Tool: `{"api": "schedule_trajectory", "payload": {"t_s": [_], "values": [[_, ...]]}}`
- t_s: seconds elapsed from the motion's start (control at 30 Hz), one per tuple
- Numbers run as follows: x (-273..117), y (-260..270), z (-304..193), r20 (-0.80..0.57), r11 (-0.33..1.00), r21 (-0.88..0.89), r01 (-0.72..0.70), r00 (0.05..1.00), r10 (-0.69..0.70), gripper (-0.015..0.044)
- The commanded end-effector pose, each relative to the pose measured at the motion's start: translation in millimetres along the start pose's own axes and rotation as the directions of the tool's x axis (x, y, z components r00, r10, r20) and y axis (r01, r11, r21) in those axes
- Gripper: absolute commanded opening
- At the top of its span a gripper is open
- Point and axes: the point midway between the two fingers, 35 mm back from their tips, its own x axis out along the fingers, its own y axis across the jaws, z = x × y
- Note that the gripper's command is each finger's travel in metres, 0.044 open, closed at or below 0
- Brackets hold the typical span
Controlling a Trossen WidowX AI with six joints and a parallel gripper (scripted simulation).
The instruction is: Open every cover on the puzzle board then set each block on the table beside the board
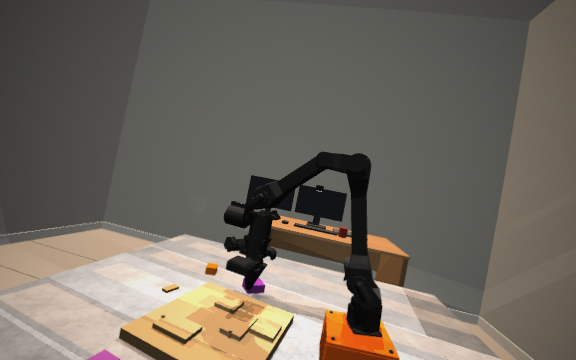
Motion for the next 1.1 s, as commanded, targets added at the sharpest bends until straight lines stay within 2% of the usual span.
{"api": "schedule_trajectory", "payload": {"t_s": [0.0, 1.07], "values": [[0.6, 0.1, -0.8, -0.006, 1.0, 0.006, -0.003, 1.0, 0.003, 0.0], [21.0, 0.4, 0.2, -0.006, 1.0, 0.006, -0.003, 1.0, 0.003, 0.0]]}}
